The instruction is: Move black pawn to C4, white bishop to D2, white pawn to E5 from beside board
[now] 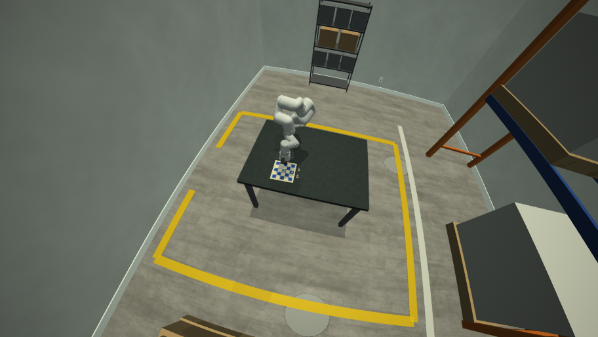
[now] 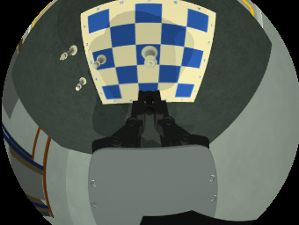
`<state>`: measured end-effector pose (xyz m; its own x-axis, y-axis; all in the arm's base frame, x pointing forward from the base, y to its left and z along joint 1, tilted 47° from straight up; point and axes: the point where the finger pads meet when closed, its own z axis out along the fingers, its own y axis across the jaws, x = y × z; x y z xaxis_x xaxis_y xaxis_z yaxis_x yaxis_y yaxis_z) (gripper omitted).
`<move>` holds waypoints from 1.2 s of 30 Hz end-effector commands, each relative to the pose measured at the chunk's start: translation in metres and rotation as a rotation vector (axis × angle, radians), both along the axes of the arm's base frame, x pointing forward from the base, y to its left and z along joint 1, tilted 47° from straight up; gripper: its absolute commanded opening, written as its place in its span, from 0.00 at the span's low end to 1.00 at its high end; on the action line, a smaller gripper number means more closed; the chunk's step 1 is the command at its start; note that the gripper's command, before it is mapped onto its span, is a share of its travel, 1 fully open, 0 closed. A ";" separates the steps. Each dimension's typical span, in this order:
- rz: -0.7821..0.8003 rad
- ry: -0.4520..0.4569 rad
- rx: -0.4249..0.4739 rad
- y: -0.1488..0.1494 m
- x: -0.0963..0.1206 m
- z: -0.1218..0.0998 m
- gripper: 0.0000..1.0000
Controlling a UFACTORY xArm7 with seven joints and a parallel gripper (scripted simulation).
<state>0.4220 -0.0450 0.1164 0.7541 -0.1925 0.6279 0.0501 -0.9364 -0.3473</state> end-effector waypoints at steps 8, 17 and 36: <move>-0.007 -0.024 0.005 0.013 0.036 -0.033 0.00; -0.007 -0.024 0.005 0.014 0.038 -0.035 0.00; -0.007 -0.024 0.005 0.014 0.038 -0.035 0.00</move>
